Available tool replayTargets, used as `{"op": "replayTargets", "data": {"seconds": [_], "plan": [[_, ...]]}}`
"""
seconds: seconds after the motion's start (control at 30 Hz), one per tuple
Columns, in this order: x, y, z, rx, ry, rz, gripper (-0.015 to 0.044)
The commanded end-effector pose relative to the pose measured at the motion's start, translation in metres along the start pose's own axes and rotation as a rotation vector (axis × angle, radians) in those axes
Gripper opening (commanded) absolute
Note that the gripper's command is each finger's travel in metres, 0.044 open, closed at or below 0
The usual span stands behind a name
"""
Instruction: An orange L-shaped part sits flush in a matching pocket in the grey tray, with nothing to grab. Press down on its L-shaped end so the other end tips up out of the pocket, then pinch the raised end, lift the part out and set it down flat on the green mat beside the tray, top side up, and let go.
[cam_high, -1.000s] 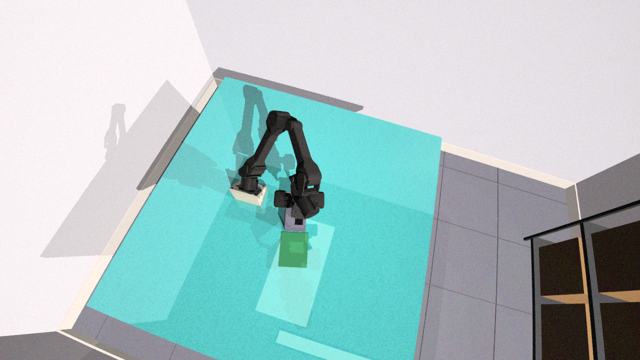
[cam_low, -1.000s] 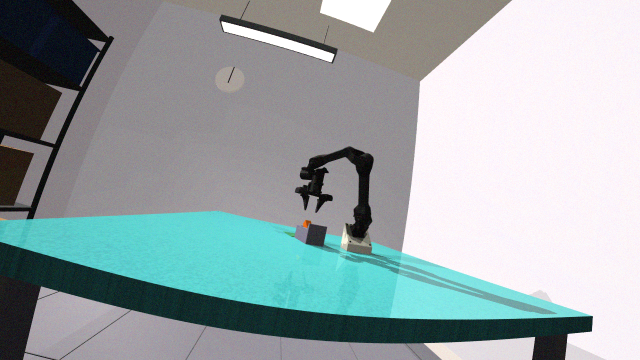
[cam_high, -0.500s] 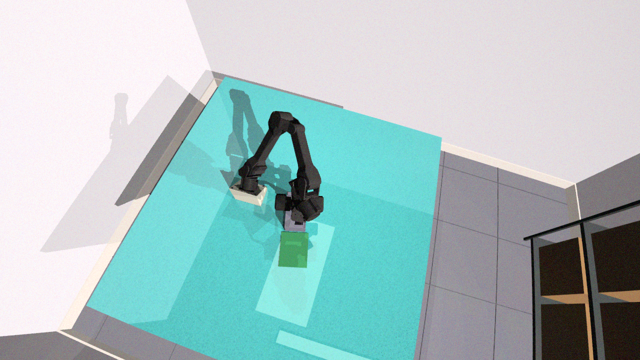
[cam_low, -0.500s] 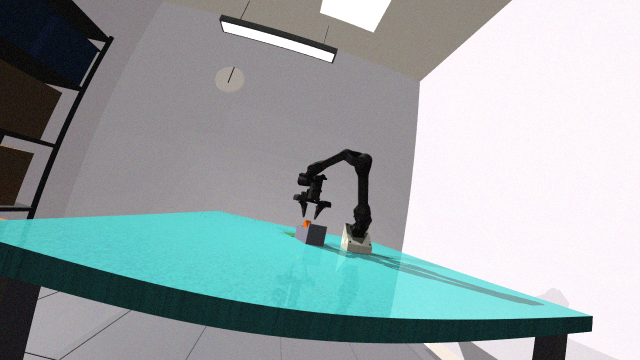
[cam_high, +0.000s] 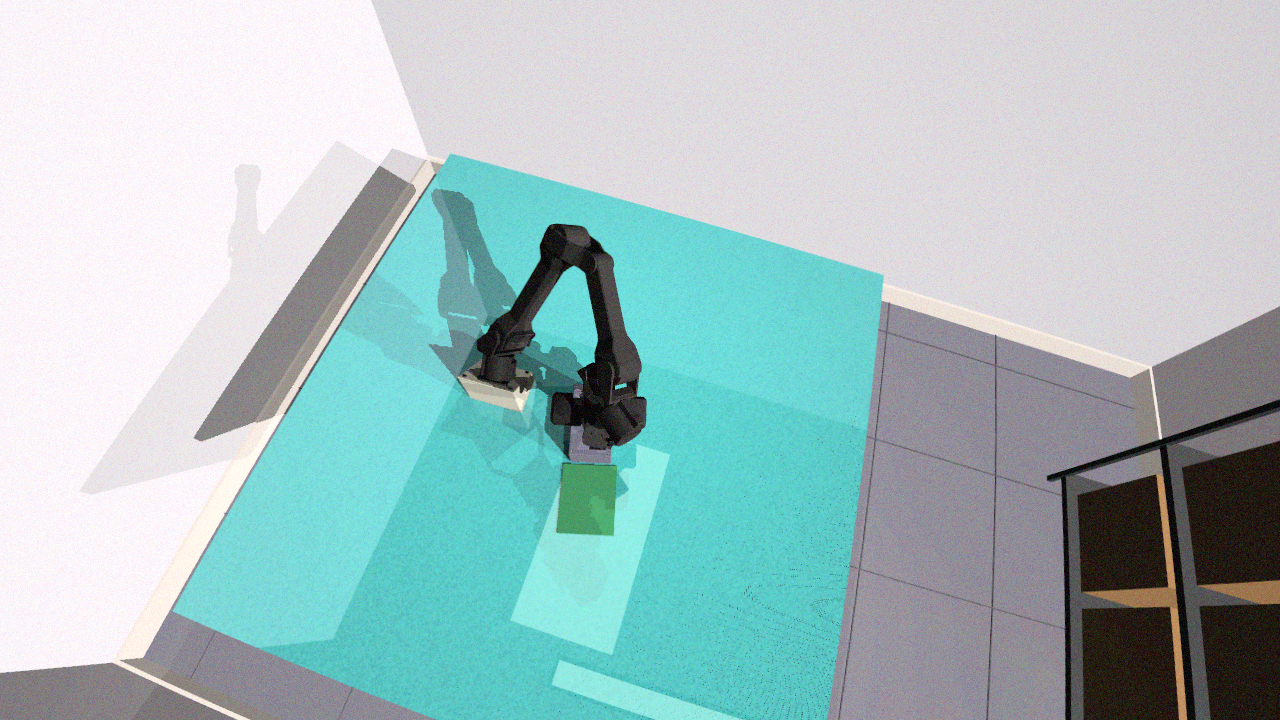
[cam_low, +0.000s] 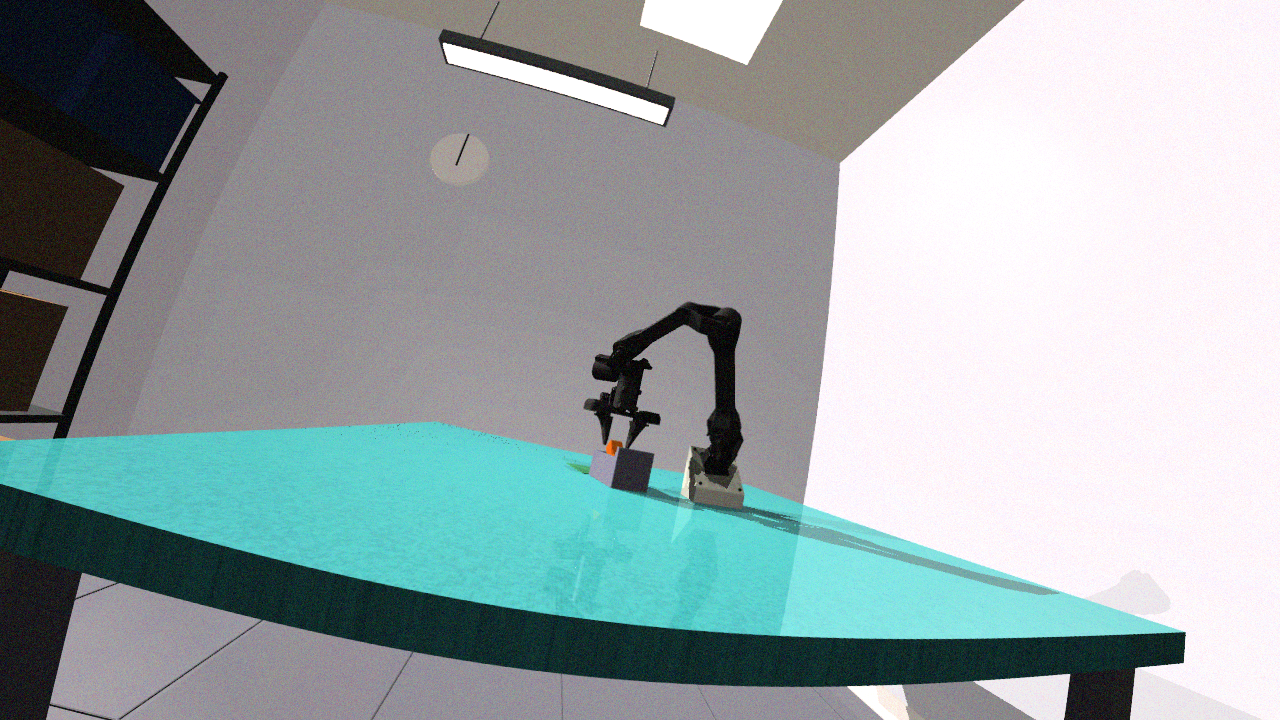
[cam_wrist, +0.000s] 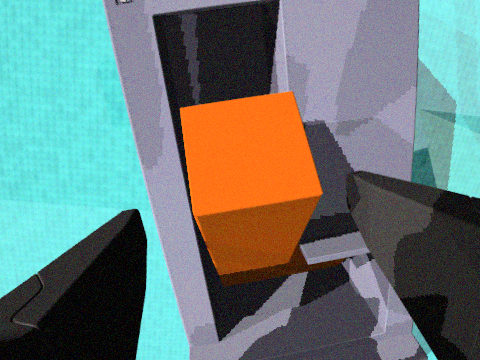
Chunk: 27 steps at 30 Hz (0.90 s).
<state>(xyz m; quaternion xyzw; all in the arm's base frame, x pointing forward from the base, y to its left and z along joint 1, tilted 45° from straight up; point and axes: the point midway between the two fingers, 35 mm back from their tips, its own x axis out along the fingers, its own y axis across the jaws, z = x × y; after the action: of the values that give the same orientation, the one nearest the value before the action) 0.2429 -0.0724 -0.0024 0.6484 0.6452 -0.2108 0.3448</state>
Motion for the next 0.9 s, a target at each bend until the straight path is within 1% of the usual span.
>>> {"op": "replayTargets", "data": {"seconds": [0.0,0.27,0.43,0.77,0.87], "plan": [[0.006,0.0,0.0,0.006,0.005,0.003,0.028],[0.018,-0.001,-0.001,0.006,0.006,0.004,0.028],[0.014,-0.001,-0.001,0.0,0.002,0.0,0.0149],[0.014,-0.001,-0.001,0.0,0.002,0.0,0.0082],[0.014,-0.001,-0.001,0.0,0.002,0.0,0.0003]]}}
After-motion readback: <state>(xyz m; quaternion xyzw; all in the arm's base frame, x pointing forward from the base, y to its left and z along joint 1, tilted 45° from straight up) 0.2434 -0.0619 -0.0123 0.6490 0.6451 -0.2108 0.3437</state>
